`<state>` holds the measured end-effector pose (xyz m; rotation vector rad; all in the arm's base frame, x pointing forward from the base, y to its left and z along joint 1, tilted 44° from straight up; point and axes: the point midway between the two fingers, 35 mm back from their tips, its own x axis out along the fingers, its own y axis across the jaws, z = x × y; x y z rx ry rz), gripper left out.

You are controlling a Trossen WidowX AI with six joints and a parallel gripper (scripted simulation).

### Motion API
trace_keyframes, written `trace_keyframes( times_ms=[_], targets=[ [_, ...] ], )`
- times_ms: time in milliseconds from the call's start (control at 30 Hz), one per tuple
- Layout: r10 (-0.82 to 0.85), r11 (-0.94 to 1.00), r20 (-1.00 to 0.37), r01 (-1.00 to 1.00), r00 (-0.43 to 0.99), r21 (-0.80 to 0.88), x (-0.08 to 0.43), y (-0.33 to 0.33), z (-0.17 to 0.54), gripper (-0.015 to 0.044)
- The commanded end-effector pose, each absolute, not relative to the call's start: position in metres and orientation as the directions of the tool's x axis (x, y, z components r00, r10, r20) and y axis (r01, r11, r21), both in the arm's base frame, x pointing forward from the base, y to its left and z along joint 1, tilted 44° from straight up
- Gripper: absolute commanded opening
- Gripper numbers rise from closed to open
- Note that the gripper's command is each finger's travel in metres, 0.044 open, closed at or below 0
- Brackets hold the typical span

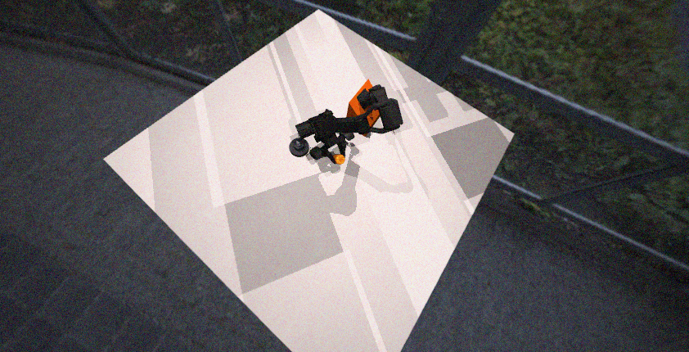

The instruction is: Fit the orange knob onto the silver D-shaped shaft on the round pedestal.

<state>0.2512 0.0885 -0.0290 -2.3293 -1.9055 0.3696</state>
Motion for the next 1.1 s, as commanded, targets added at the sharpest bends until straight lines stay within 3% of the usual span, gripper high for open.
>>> trace_keyframes(
  times_ms=[0,400,867,967,1067],
  targets=[
    [0.978,-0.206,-0.074,0.949,0.194,-0.239,0.2495,0.0874,-0.032,0.0179],
    [0.978,-0.199,-0.002,0.92,0.211,-0.339,0.2458,0.0852,-0.036,0.0179],
    [0.977,-0.214,-0.038,0.947,0.211,-0.238,0.2476,0.0807,-0.0388,0.0179],
    [0.976,-0.216,-0.032,0.945,0.215,-0.245,0.2486,0.082,-0.0371,0.0258],
    [0.976,-0.216,-0.032,0.945,0.215,-0.245,0.2486,0.082,-0.0371,0.026]
  ],
)
